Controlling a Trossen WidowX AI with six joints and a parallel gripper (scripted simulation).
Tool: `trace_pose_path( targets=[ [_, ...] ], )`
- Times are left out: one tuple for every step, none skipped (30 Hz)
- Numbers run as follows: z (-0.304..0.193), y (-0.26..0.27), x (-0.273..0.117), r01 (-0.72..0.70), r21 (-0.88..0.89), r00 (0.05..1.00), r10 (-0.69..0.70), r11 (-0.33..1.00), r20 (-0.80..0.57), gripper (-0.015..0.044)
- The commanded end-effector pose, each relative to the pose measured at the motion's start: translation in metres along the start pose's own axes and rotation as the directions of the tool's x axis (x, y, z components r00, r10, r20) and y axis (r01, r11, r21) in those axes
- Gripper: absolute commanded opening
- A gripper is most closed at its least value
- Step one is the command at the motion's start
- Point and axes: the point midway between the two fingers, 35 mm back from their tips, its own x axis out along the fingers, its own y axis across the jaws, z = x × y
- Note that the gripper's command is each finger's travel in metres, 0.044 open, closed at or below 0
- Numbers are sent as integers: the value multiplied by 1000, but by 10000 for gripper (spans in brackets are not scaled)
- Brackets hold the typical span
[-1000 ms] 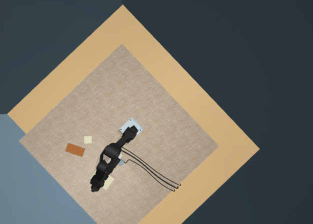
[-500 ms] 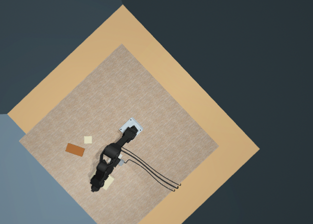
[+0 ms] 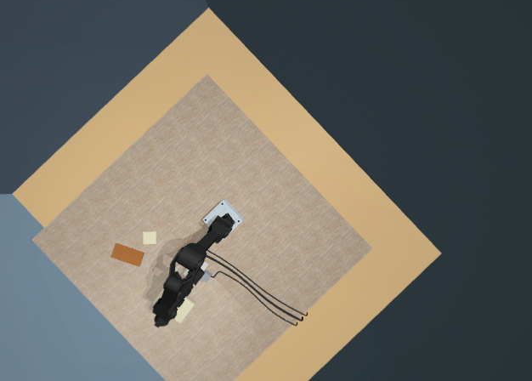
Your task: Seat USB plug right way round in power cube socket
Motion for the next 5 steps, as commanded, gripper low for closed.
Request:
trace_pose_path(
  targets=[
    [0,0,-4,-1,0,1000,1,1000,0,95],
    [-1,0,-5,-1,0,1000,1,1000,0,95],
    [-1,0,-6,-1,0,1000,1,1000,0,95],
    [-1,0,-7,-1,0,1000,1,1000,0,95],
    [-1,0,-8,-1,0,1000,1,1000,0,95]
  ],
)
